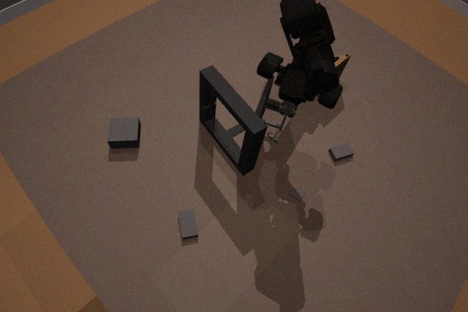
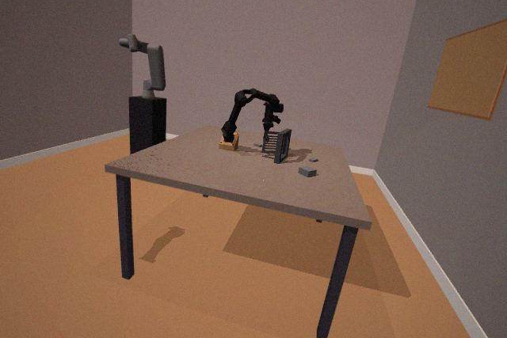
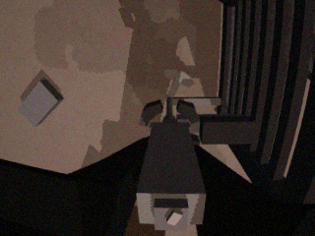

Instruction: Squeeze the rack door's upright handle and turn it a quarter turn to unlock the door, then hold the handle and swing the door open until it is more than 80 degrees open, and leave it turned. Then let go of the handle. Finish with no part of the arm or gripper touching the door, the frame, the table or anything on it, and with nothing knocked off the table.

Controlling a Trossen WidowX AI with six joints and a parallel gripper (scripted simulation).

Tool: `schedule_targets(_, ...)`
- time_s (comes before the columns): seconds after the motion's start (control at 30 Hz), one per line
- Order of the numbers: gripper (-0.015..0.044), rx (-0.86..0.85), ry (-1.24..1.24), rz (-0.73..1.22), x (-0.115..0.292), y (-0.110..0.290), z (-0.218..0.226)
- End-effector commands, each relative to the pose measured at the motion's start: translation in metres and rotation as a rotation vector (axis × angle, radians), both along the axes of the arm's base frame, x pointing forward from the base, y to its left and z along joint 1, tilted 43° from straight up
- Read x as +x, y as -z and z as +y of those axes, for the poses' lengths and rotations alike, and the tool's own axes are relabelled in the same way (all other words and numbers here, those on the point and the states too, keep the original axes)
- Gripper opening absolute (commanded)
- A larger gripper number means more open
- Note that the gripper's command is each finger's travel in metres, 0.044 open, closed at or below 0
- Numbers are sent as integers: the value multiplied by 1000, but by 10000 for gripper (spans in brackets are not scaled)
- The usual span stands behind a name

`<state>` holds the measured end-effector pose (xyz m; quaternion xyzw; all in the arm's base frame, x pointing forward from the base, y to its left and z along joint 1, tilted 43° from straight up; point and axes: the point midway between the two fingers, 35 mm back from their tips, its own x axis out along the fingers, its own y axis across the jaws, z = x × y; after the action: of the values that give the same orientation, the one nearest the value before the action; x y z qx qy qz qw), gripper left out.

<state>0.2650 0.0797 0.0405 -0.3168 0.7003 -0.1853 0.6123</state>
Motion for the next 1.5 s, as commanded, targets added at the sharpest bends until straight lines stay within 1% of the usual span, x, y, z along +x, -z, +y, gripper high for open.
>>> schedule_targets(0.0,11,-1,63,-56,1,5,7)
schedule_targets(0.5,11,-11,256,-230,9,26,30)
schedule_targets(1.0,11,-22,452,-408,25,45,51)
schedule_targets(1.47,11,-23,461,-416,26,46,52)
